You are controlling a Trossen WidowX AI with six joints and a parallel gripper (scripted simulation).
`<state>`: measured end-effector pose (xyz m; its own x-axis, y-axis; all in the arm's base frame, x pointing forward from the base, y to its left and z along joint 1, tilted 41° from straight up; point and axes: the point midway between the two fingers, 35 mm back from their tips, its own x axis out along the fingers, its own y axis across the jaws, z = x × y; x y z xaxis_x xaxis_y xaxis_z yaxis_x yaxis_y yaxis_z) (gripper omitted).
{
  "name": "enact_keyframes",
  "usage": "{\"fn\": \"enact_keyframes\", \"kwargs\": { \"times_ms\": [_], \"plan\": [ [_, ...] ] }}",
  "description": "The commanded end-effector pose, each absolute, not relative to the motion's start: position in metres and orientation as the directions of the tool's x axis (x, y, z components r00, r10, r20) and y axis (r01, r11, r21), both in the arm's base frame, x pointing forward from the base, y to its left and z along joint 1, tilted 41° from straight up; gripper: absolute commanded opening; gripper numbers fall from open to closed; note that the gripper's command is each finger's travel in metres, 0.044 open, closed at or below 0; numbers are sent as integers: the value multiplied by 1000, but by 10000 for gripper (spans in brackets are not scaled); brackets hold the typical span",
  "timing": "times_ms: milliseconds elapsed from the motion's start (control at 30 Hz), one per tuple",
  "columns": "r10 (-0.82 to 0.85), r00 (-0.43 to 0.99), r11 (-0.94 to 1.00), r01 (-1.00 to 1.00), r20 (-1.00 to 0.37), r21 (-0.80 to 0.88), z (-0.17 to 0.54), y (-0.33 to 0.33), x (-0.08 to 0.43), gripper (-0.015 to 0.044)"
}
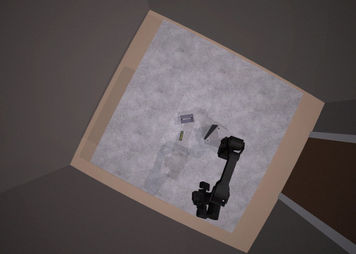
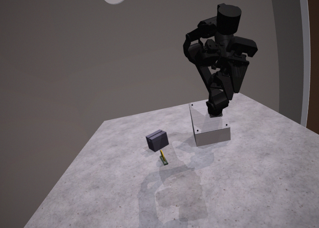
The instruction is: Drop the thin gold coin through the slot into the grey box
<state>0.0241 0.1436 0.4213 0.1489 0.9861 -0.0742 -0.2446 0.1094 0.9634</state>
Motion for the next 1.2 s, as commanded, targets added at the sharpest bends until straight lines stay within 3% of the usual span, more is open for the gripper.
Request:
{"fn": "enact_keyframes", "kwargs": {
  "times_ms": [0, 233, 333, 500, 833, 1167],
  "plan": [
    [952, 223, 297, -514, -209, 805, 396, 178, 29, 161],
    [830, 306, 481, -817, -467, 320, 340, 226, 66, 161],
    [763, 315, 461, -877, -564, 134, 314, 237, 89, 161],
    [678, 301, 374, -927, -671, -39, 281, 243, 122, 161],
    [542, 187, 79, -982, -819, -171, 213, 224, 192, 161],
    [547, 25, -200, -967, -837, -160, 151, 172, 251, 161]
  ]
}}
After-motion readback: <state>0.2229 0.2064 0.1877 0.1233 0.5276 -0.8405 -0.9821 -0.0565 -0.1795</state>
